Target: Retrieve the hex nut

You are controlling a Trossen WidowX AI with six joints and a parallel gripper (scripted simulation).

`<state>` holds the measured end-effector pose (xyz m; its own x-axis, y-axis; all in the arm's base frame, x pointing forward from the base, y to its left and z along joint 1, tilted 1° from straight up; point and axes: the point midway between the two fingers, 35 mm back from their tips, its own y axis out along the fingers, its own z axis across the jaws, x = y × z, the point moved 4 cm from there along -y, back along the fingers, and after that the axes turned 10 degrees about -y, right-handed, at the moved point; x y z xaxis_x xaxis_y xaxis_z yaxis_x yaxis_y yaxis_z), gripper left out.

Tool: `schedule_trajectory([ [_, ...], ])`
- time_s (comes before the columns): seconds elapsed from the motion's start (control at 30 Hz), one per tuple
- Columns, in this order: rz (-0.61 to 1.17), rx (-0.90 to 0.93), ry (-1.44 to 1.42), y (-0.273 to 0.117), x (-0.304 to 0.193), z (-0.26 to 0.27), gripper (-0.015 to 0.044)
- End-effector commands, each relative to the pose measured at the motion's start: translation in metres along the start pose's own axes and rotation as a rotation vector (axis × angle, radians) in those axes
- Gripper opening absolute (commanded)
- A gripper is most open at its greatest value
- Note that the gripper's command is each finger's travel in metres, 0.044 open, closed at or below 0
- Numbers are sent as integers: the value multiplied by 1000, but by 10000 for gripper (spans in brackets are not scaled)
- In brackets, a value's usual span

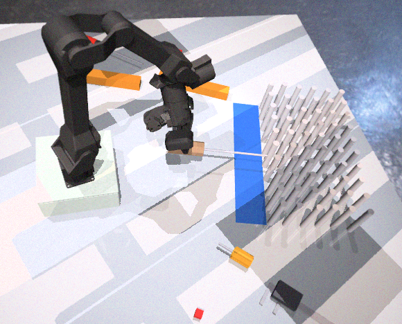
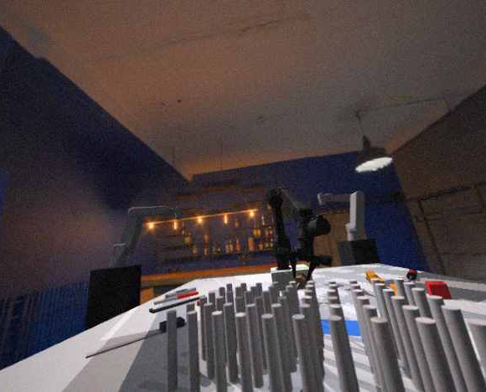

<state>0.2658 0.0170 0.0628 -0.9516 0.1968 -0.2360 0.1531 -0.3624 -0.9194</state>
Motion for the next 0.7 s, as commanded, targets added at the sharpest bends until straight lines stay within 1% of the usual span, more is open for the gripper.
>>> schedule_trajectory([
  [0.0, -1, 7, -4, 18, 9, -2, 0],
  [0.1, -1, 7, -4, 28, 16, -4, 0],
  [0.67, 1, 7, -4, 31, 5, -3, 0],
])
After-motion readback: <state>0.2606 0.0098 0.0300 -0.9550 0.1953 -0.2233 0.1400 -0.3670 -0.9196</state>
